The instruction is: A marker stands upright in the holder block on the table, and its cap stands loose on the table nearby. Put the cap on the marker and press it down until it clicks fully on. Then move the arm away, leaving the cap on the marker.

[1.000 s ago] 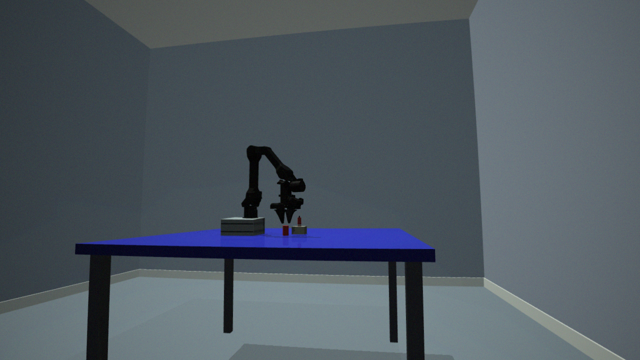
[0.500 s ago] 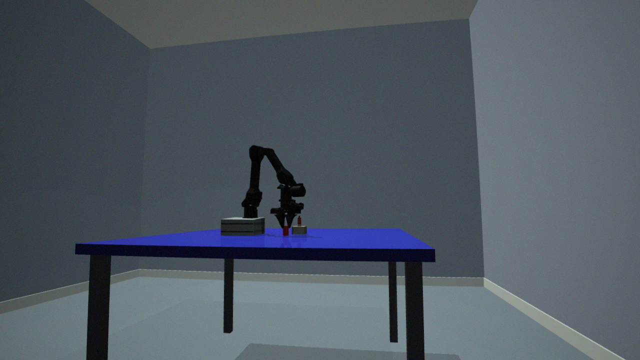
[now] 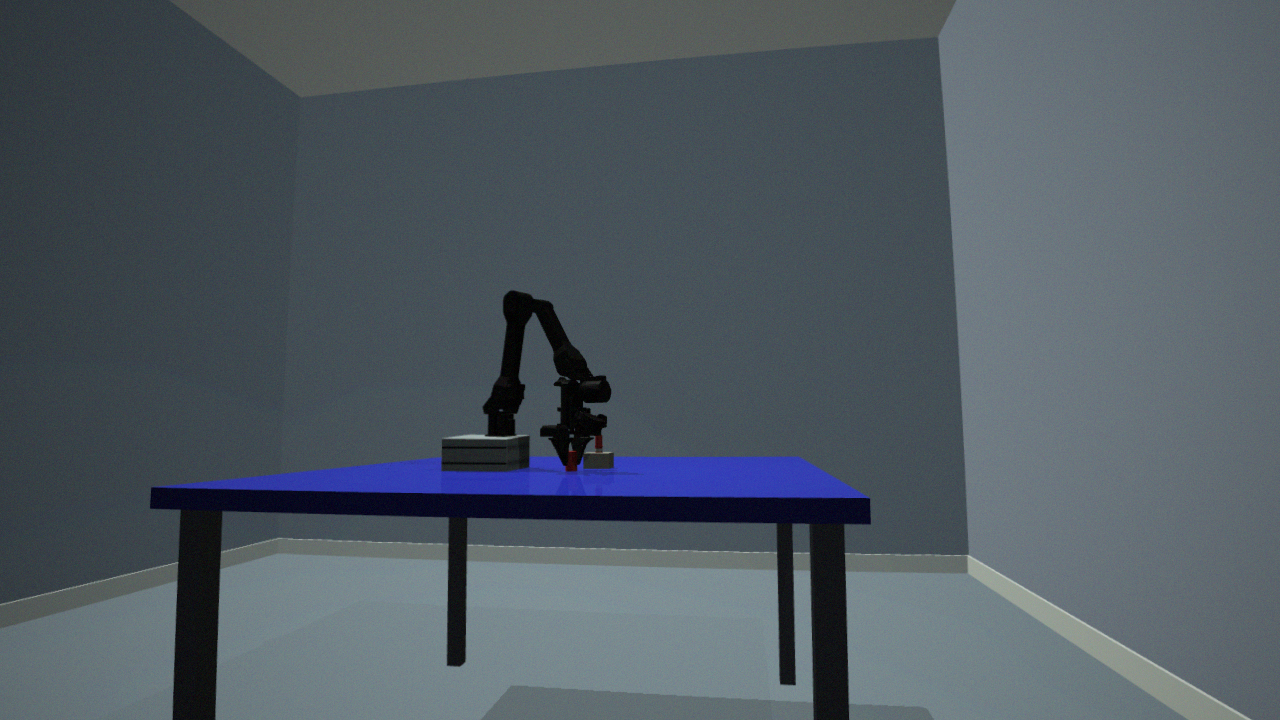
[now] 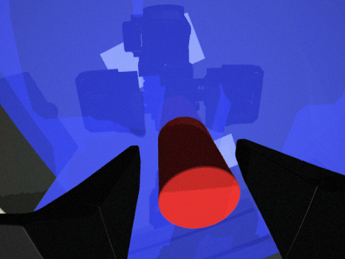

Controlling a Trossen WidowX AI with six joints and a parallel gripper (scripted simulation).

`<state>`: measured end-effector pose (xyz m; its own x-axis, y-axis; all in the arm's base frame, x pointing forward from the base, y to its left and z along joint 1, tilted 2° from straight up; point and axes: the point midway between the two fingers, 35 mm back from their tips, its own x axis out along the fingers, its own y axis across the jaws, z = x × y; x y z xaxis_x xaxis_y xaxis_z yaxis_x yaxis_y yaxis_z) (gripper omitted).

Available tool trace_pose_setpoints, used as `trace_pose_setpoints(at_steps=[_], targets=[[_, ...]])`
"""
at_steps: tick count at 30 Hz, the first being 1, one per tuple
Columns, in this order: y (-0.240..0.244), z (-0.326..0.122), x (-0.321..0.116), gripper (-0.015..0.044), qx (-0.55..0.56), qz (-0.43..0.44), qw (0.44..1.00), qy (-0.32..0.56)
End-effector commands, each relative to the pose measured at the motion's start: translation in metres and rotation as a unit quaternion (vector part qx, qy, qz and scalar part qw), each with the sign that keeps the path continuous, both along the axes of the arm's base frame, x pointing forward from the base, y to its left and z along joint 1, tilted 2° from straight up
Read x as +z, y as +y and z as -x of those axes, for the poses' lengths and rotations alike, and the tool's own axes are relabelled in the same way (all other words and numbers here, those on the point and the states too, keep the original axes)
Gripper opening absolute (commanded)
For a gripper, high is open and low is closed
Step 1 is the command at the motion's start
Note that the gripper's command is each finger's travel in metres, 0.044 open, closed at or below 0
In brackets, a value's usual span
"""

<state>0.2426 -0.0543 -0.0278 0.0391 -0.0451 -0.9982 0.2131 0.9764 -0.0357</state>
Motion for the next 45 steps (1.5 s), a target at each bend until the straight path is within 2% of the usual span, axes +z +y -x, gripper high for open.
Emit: trace_pose_setpoints(at_steps=[1,3,12,15,16,37,45], targets=[[0.001,0.001,-0.002,0.0201,0.002,-0.003,1.0,0.001],[0.001,0.001,-0.002,0.0148,0.002,-0.003,1.0,0.001],[0.0,0.001,-0.002,0.0088,0.002,-0.002,1.0,0.001],[0.0,0.0,0.001,0.0009,0.002,-0.002,1.0,0.001],[0.0,0.0,0.004,0.0,0.002,-0.002,1.0,0.001],[0.002,0.003,0.057,0.0,0.002,-0.002,1.0,0.001],[0.01,0.0,0.061,0.0,0.006,-0.005,1.0,0.0]])
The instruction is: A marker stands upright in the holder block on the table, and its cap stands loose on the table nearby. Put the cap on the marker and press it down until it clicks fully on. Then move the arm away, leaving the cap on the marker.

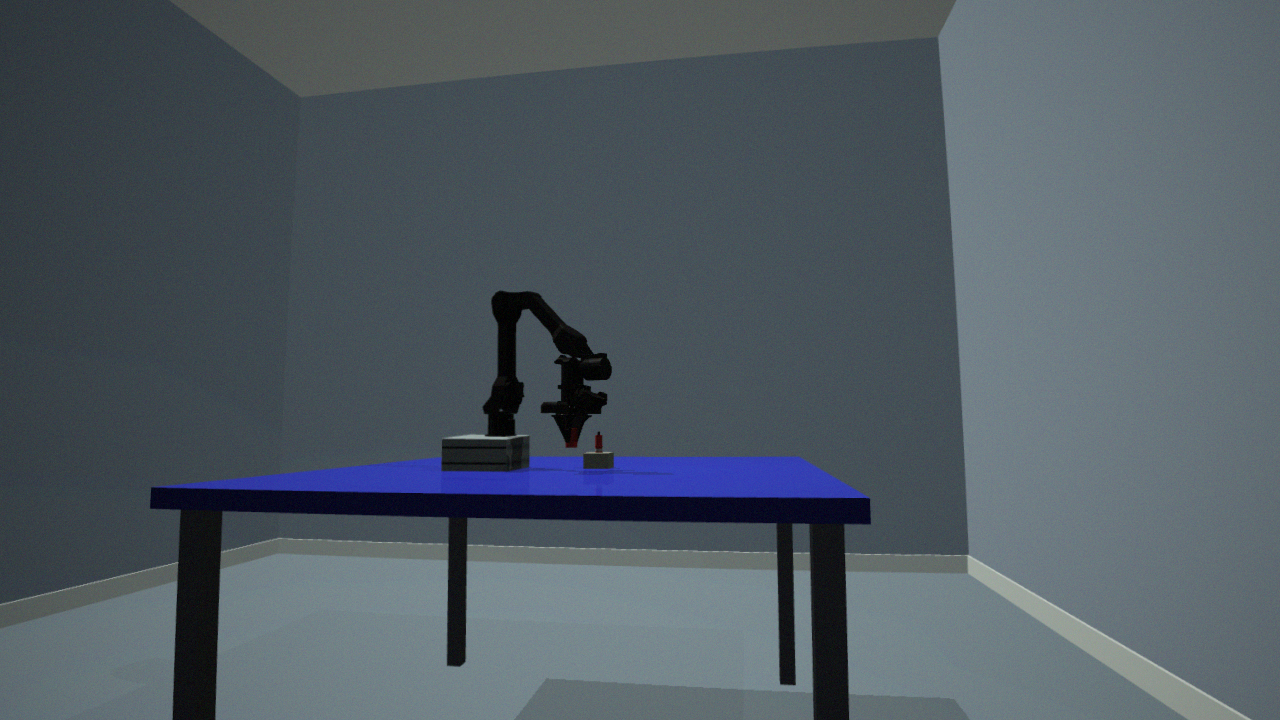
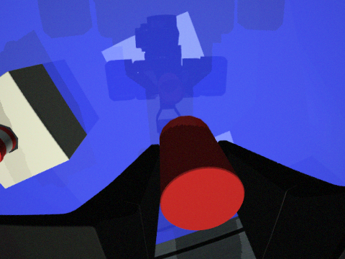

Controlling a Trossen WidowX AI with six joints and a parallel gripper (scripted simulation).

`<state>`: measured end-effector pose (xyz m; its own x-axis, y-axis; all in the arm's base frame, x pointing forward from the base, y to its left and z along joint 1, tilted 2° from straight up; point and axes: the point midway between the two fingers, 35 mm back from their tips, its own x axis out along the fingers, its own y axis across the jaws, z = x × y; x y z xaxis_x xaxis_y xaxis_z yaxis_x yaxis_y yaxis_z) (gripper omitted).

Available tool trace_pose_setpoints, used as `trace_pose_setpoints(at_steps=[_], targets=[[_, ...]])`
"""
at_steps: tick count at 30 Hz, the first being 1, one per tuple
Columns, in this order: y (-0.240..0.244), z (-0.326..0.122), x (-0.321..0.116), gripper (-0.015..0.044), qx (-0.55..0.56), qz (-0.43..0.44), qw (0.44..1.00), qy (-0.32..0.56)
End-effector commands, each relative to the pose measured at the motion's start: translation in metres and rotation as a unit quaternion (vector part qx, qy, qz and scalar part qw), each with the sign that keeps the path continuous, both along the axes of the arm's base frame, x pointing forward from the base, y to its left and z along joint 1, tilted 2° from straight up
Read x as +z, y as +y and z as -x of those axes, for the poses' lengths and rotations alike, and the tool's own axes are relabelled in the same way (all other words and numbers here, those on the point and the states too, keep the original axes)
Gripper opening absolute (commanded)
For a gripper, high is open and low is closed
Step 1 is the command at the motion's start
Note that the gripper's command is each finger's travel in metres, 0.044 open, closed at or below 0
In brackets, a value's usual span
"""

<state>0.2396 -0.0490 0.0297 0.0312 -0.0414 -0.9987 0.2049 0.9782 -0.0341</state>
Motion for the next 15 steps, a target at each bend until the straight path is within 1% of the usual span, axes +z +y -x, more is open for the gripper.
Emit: trace_pose_setpoints(at_steps=[1,15], targets=[[0.008,-0.004,0.005,0.0,0.004,-0.004,1.0,-0.004],[0.044,-0.017,0.02,0.0,0.005,-0.007,1.0,-0.004]])
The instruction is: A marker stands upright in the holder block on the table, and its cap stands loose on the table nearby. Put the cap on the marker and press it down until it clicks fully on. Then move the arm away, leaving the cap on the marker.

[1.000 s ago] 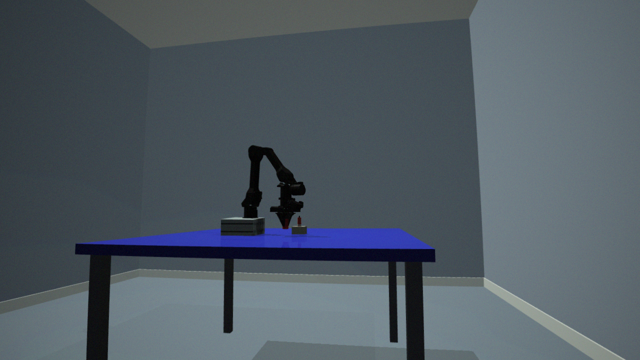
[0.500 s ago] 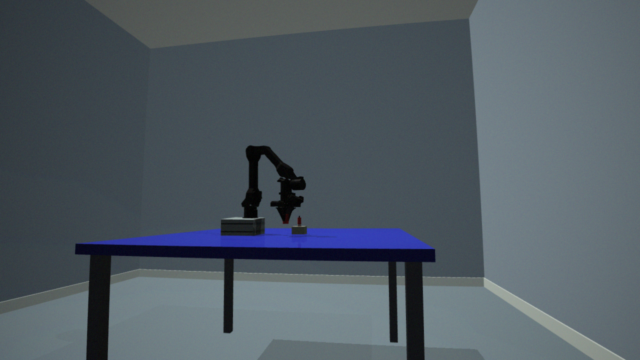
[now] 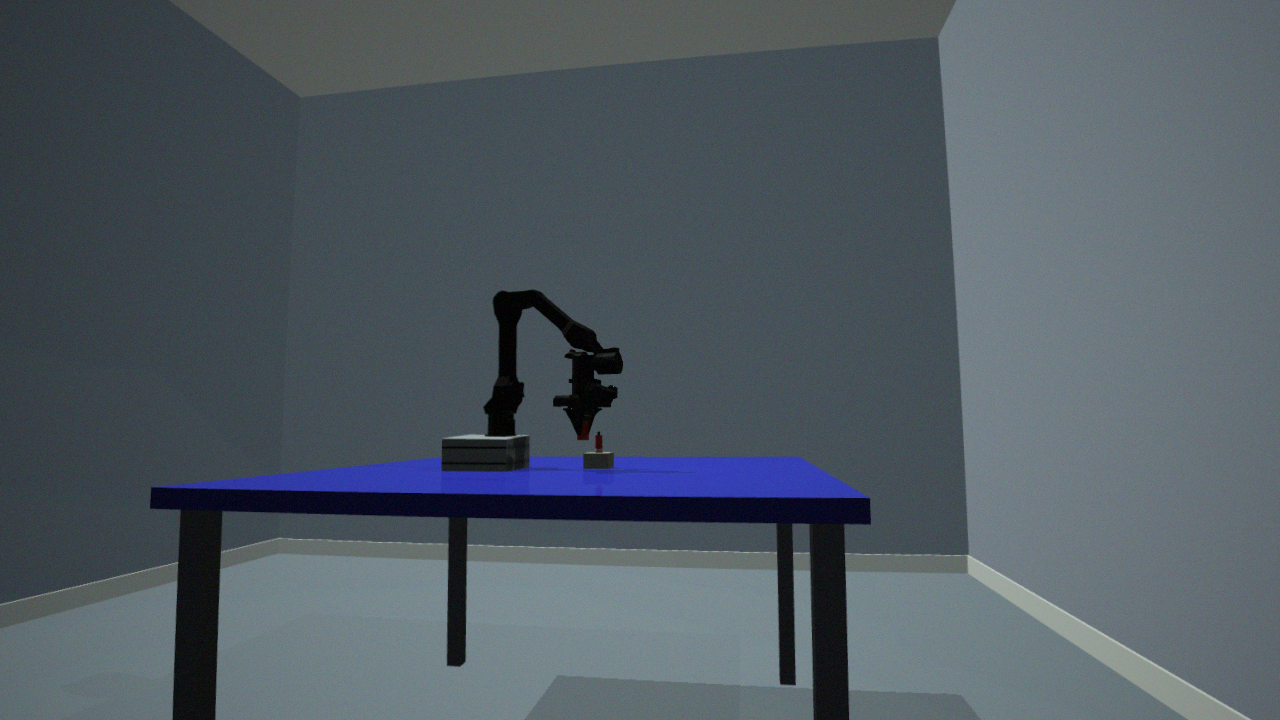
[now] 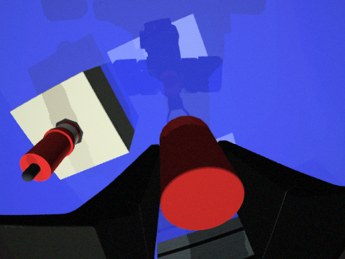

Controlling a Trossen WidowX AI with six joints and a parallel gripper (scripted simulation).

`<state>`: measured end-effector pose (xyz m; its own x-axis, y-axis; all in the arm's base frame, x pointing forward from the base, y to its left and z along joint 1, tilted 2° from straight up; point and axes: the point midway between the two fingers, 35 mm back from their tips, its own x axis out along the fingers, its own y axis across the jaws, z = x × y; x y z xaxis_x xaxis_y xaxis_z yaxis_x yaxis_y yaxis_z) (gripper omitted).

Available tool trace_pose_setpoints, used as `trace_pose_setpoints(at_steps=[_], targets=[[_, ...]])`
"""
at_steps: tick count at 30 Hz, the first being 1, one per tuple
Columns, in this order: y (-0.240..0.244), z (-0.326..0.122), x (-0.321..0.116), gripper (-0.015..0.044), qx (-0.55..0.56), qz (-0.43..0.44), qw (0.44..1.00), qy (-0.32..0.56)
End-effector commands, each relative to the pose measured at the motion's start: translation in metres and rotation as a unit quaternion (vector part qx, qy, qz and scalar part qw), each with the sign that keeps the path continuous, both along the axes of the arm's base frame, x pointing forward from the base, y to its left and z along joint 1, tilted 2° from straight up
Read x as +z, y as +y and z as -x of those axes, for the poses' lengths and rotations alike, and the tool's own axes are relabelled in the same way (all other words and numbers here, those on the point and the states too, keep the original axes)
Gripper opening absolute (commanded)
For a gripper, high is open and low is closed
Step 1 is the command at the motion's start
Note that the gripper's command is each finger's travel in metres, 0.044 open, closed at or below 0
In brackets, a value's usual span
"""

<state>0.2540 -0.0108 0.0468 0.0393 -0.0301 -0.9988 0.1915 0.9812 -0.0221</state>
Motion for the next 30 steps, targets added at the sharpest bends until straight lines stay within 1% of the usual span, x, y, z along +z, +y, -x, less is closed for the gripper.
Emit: trace_pose_setpoints(at_steps=[1,30], targets=[[0.009,-0.003,0.005,0.0,-0.002,-0.001,1.0,0.0],[0.087,-0.008,0.038,0.0,-0.009,-0.001,1.0,-0.001]])
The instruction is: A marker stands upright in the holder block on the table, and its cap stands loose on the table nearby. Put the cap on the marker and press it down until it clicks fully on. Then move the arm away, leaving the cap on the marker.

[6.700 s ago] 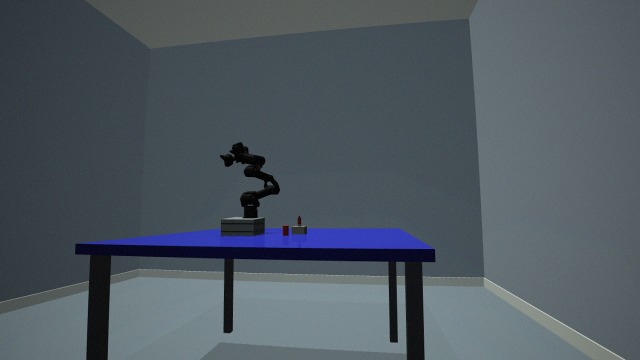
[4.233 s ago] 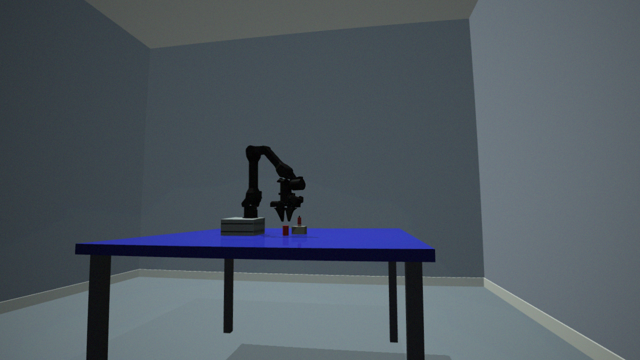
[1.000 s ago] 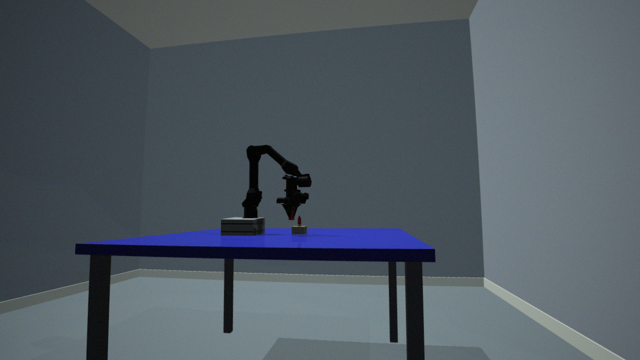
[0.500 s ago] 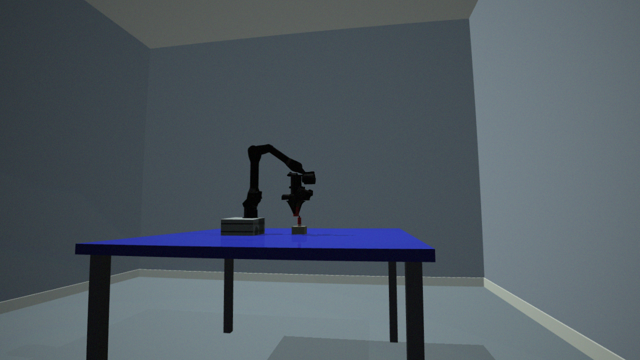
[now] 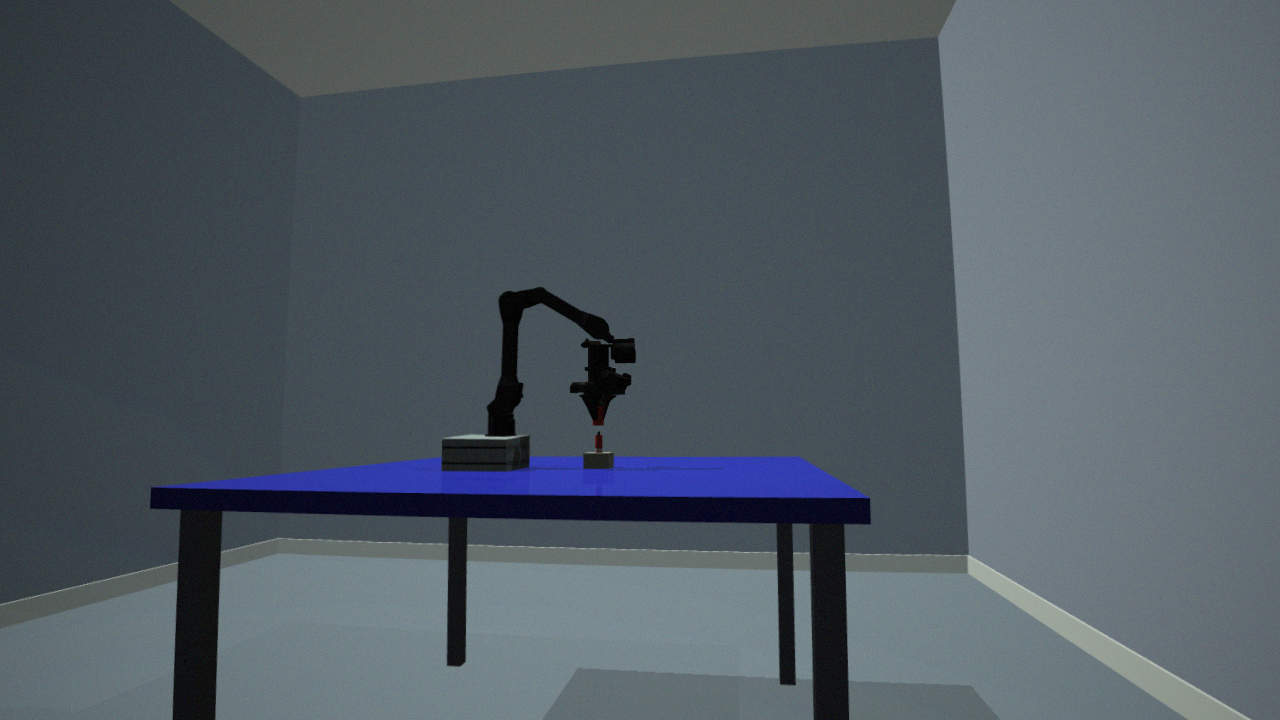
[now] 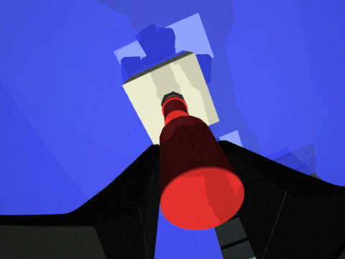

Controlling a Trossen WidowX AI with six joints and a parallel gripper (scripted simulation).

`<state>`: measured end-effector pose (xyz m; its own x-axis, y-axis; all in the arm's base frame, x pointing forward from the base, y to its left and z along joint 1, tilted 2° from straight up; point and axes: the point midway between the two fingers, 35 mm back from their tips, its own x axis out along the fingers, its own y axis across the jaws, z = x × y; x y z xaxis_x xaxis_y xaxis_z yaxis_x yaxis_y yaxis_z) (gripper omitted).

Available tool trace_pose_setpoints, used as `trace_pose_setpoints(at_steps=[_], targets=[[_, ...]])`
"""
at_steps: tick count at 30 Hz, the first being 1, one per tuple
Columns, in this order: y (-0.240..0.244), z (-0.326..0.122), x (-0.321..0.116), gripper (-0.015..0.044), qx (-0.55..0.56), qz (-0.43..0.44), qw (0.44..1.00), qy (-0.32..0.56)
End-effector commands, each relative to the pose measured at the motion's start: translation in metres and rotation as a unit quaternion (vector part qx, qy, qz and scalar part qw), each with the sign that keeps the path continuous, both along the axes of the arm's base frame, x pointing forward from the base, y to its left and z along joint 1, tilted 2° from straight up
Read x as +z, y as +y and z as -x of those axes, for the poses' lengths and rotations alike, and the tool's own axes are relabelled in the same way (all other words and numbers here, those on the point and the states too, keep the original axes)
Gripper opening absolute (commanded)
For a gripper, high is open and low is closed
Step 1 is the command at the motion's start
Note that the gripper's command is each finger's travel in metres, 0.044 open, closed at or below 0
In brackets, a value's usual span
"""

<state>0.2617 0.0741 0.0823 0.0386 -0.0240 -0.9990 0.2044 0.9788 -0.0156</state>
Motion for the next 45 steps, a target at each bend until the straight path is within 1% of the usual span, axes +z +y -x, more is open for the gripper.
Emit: trace_pose_setpoints(at_steps=[1,12,45], targets=[[0.003,0.0,0.002,0.0,-0.003,0.003,1.0,-0.001],[0.002,-0.001,-0.008,0.0,-0.003,0.003,1.0,-0.001],[0.001,-0.003,-0.057,0.0,-0.003,0.003,1.0,-0.001]])
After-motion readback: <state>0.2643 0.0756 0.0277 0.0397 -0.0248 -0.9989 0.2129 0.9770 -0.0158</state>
